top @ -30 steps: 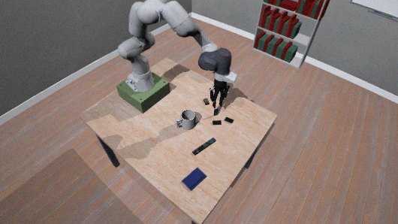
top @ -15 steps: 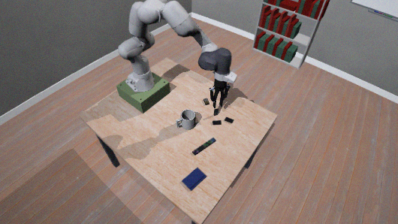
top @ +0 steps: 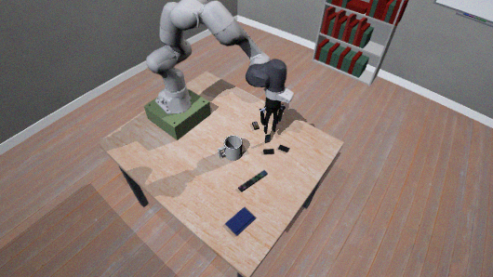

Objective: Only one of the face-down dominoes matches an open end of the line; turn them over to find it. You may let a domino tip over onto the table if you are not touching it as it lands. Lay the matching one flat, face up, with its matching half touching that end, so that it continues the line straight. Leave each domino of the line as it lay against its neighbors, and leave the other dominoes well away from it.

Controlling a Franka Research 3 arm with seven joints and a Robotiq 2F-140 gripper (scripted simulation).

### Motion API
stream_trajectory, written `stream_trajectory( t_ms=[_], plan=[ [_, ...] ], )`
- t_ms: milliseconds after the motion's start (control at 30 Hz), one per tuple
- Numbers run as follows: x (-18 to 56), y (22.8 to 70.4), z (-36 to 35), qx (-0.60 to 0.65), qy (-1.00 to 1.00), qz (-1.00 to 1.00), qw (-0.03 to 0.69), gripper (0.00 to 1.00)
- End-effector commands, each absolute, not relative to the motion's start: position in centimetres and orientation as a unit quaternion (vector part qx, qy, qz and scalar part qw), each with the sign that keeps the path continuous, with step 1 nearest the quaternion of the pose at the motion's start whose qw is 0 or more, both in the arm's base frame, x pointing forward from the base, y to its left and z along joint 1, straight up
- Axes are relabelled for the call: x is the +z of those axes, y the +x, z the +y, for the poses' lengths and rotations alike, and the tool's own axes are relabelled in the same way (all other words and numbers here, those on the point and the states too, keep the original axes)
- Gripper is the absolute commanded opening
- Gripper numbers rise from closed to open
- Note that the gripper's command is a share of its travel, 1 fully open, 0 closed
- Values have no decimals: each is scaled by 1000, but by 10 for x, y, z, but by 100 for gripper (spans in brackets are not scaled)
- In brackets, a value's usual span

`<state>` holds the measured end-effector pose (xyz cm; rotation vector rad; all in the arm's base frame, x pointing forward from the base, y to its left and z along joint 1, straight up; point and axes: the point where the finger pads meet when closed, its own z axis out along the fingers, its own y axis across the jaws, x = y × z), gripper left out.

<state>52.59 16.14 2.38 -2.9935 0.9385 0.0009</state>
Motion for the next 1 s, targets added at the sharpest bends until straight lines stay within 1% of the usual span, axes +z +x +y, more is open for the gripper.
stream_trajectory(
  t_ms=[0,967],
  plan=[
    [21,525,161,0,-953,302,2,34],
    [-1,525,161,0,-953,302,1,34]
  ],
)
